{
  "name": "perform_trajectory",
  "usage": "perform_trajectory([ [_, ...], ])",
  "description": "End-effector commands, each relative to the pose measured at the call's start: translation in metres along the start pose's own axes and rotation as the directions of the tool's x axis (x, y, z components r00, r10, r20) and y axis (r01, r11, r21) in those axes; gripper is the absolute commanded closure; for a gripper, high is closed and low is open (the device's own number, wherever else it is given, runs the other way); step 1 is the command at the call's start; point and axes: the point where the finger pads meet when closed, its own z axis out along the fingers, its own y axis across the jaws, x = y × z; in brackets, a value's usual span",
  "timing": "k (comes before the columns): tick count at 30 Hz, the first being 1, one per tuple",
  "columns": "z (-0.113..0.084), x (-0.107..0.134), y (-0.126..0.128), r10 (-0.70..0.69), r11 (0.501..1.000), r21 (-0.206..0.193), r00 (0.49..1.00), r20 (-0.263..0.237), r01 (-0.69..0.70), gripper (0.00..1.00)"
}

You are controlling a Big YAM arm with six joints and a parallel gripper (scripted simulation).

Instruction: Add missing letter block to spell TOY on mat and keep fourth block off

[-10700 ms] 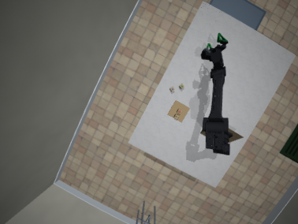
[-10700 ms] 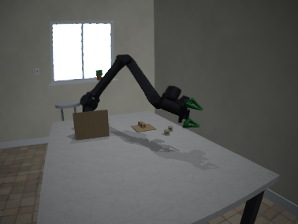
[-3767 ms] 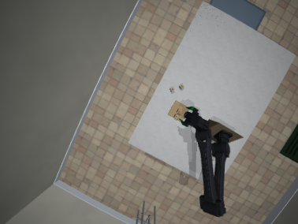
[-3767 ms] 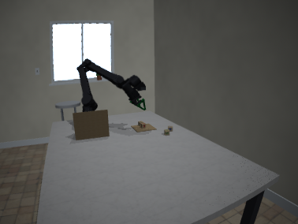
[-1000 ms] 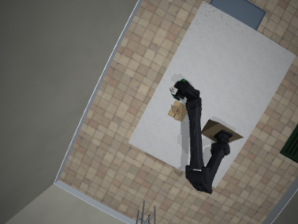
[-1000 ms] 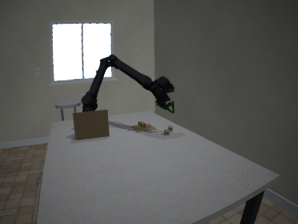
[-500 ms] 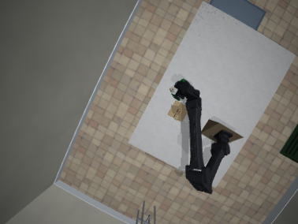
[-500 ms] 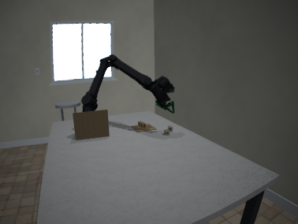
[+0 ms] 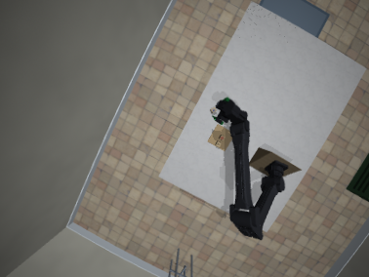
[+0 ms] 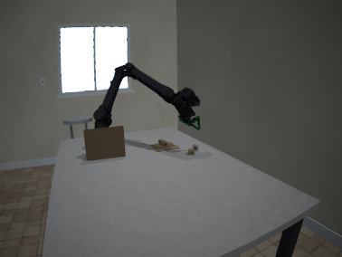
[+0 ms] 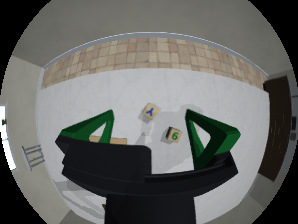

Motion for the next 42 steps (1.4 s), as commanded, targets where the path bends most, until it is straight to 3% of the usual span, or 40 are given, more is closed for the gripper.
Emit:
perform_trajectory([
  [1,-0.016,-0.039,-0.011,-0.052,0.999,0.014,0.996,0.072,0.051,0.0],
  [9,-0.015,-0.037,-0.013,-0.056,0.998,0.014,0.996,0.069,0.055,0.0],
  [11,-0.021,-0.02,-0.026,-0.028,1.0,0.014,0.998,0.049,0.028,0.0],
  [12,-0.026,0.011,-0.037,0.005,1.0,0.011,1.0,0.026,-0.005,0.0],
  [13,-0.032,0.022,-0.048,0.006,1.0,0.01,1.0,0.026,-0.006,0.0],
  [16,-0.042,0.038,-0.064,0.006,1.0,0.007,1.0,0.027,-0.006,0.0],
  [17,-0.046,0.026,-0.069,-0.017,1.0,0.011,0.999,0.042,0.017,0.0],
  [19,-0.046,0.026,-0.069,-0.017,1.0,0.011,0.999,0.042,0.017,0.0],
  [21,-0.055,0.003,-0.062,-0.063,0.998,0.02,0.996,0.069,0.062,0.0],
  [23,-0.039,0.006,-0.051,-0.082,0.997,0.004,0.996,0.041,0.082,0.0],
  [28,-0.032,0.019,-0.06,-0.054,0.999,0.0,0.998,0.024,0.054,0.0],
  [42,-0.036,0.013,-0.056,-0.065,0.998,0.003,0.997,0.032,0.065,0.0],
])
